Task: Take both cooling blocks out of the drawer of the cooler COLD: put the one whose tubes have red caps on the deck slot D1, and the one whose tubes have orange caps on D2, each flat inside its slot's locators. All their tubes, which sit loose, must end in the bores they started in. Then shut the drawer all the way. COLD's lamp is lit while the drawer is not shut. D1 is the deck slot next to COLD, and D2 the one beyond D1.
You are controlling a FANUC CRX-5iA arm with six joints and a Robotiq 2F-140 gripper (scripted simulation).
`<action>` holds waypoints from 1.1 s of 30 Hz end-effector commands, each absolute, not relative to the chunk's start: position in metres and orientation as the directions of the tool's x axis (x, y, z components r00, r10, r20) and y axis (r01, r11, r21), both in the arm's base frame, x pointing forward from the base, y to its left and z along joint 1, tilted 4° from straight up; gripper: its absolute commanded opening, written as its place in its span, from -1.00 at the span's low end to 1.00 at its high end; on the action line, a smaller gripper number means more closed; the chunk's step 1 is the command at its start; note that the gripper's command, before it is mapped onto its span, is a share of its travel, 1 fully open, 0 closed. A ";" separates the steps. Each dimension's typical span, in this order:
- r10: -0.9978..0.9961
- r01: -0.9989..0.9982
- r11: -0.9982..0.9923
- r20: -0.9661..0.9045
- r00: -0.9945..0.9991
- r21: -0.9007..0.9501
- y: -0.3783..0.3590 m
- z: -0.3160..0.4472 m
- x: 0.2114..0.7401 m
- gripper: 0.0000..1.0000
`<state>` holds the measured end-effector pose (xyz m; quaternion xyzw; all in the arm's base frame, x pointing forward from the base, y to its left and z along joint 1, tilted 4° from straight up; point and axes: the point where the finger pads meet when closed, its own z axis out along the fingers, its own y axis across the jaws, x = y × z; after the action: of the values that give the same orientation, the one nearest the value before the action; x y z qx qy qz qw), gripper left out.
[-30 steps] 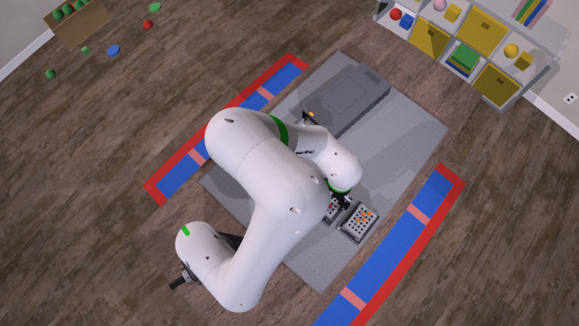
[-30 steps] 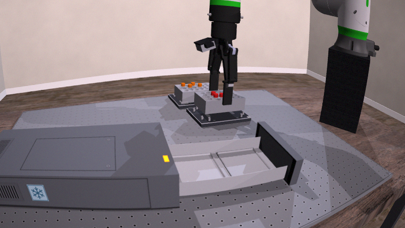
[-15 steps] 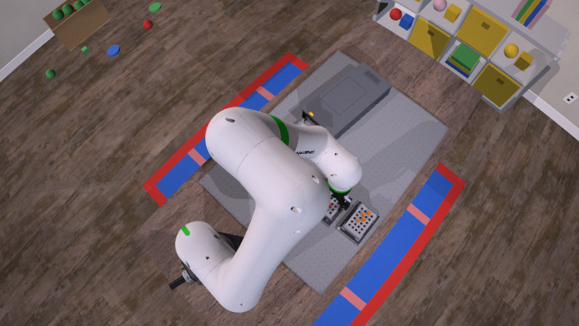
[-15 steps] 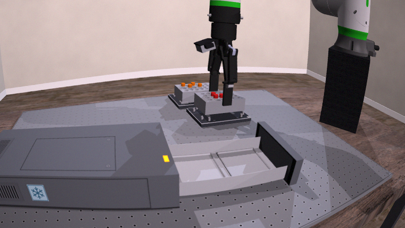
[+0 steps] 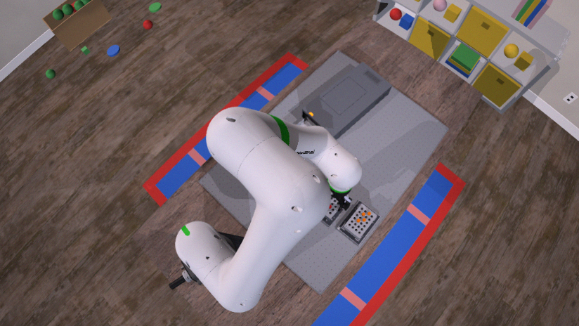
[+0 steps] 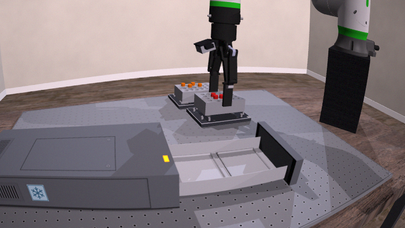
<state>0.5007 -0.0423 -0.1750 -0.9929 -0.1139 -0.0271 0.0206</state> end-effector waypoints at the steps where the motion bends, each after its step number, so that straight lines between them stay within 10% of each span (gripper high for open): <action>1: 0.225 0.228 -0.973 0.060 0.972 -0.034 -0.042 -0.175 0.501 -0.80; 33: 0.225 0.228 -0.973 0.060 0.972 -0.034 -0.042 -0.179 0.502 -0.80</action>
<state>0.5010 -0.0420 -0.1798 -0.9929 -0.1139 -0.0271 0.0206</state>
